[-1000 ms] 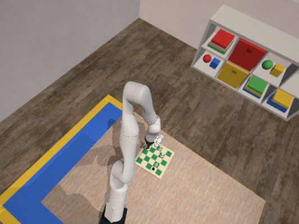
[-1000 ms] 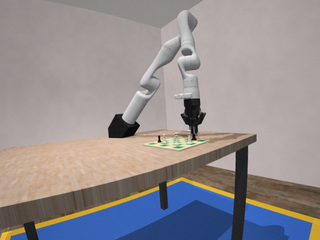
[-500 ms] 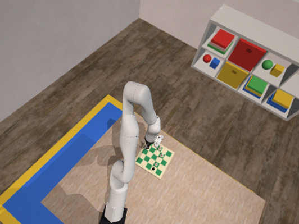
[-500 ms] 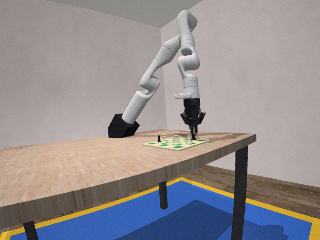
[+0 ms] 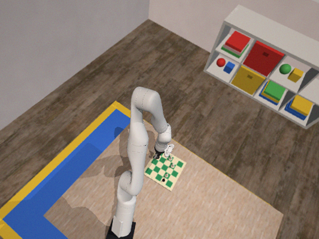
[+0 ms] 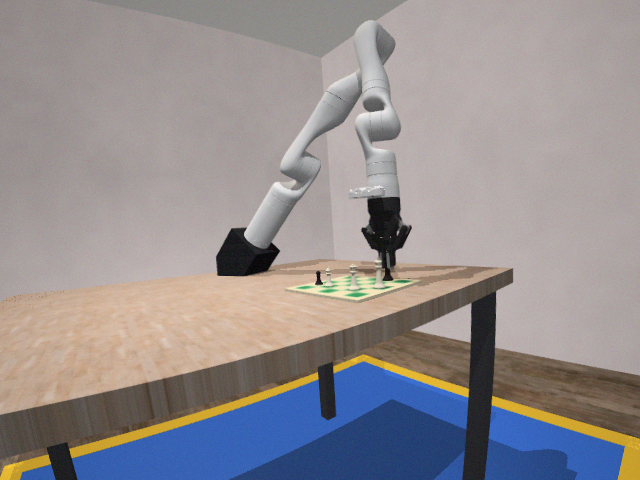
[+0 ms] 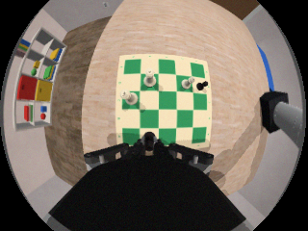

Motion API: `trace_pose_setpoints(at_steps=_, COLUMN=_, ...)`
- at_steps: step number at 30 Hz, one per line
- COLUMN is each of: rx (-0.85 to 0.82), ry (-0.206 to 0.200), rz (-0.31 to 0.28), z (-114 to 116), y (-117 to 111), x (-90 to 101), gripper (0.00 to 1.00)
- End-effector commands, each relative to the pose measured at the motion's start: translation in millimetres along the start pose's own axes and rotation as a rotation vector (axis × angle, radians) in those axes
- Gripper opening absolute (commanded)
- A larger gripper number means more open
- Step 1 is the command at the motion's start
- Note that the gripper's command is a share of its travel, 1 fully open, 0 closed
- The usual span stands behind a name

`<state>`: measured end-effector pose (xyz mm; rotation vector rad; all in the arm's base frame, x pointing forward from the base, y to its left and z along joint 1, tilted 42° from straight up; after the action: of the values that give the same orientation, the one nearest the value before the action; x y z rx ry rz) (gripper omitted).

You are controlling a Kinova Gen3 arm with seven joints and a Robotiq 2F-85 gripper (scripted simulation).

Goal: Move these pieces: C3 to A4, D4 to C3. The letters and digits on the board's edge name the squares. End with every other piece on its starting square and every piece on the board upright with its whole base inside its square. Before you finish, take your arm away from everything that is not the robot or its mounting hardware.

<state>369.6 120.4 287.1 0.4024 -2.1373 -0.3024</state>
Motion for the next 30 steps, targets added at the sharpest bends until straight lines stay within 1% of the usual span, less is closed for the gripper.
trace_pose_setpoints(at_steps=1, rx=0.000, ry=-0.001, rz=0.000, z=-0.3, y=0.0, x=0.3, gripper=0.00)
trace_pose_setpoints(at_steps=6, rx=0.000, ry=-0.001, rz=0.000, z=-0.3, y=0.0, x=0.3, gripper=0.00)
trace_pose_setpoints(at_steps=7, rx=0.000, ry=-0.001, rz=0.000, z=-0.3, y=0.0, x=0.3, gripper=0.08)
trace_pose_setpoints(at_steps=9, rx=0.000, ry=-0.001, rz=0.000, z=-0.3, y=0.0, x=0.3, gripper=0.08)
trace_pose_setpoints(at_steps=10, rx=0.000, ry=-0.001, rz=0.000, z=-0.3, y=0.0, x=0.3, gripper=0.16)
trace_pose_setpoints(at_steps=12, rx=0.000, ry=-0.001, rz=0.000, z=-0.3, y=0.0, x=0.3, gripper=0.16)
trace_pose_setpoints(at_steps=13, rx=0.000, ry=-0.001, rz=0.000, z=-0.3, y=0.0, x=0.3, gripper=0.25)
trace_pose_setpoints(at_steps=15, rx=0.000, ry=-0.001, rz=0.000, z=-0.3, y=0.0, x=0.3, gripper=0.25)
trace_pose_setpoints(at_steps=16, rx=0.000, ry=-0.001, rz=0.000, z=-0.3, y=0.0, x=0.3, gripper=0.33)
trace_pose_setpoints(at_steps=20, rx=0.000, ry=-0.001, rz=0.000, z=-0.3, y=0.0, x=0.3, gripper=0.33)
trace_pose_setpoints(at_steps=21, rx=0.000, ry=-0.001, rz=0.000, z=-0.3, y=0.0, x=0.3, gripper=0.41)
trace_pose_setpoints(at_steps=30, rx=0.000, ry=-0.001, rz=0.000, z=-0.3, y=0.0, x=0.3, gripper=0.41)
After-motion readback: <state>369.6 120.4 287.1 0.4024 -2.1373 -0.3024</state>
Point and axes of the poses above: the point where the finger pads meet when closed, its own x axis back along the fingers, its own z axis across the jaws, y = z × x, the point moved 3 cm from there along x, back along the fingers, and after that the axes turned 12 degrees about -x, right-handed, at the moved point
